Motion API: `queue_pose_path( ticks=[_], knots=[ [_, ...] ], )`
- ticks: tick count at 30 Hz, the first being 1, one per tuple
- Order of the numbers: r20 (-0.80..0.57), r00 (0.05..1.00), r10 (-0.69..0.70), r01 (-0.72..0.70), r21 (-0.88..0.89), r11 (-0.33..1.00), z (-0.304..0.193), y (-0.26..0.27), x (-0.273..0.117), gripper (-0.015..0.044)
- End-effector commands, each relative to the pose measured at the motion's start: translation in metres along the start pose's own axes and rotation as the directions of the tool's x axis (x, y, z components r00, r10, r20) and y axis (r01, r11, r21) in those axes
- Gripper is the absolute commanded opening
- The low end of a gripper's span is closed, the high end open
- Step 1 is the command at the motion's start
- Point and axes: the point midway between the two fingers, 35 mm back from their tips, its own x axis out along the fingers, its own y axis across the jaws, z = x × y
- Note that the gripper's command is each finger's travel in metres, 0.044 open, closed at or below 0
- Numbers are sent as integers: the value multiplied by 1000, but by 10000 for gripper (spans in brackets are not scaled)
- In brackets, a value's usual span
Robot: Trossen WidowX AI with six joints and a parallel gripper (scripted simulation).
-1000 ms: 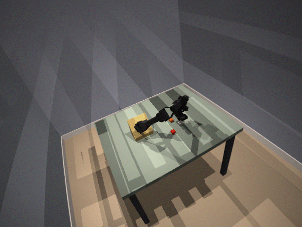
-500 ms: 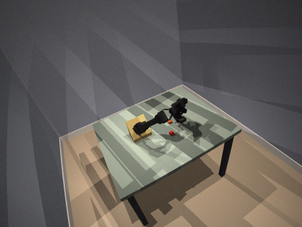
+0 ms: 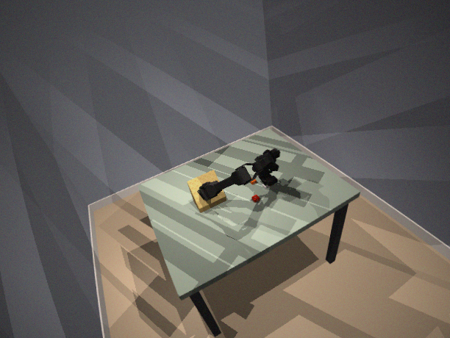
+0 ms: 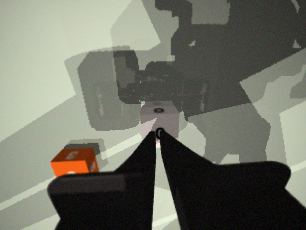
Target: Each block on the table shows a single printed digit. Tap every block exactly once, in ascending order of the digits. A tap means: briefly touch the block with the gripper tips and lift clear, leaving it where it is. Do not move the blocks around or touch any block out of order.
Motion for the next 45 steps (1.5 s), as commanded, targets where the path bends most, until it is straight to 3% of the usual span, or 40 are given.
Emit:
queue_pose_path(
  ticks=[1,5,10,17,24,29,35,40,45],
  knots=[
    [0,1000,-5,5,-3,1000,0,0,3,20],
    [0,1000,-3,3,-3,1000,0,0,-25,20],
    [0,1000,-3,3,-3,1000,0,0,-30,20],
    [-1,1000,-1,1,-4,1000,0,1,-108,20],
    [-1,1000,0,0,-4,1000,-1,4,-108,20],
    [-2,1000,2,-2,-5,1000,-35,75,-108,20],
    [-2,1000,2,-2,-5,1000,-37,78,-105,20],
    [-1,1000,1,-1,-4,1000,-36,78,-37,20],
    [-1,1000,-1,1,-4,1000,-37,78,-27,20]
  ],
)
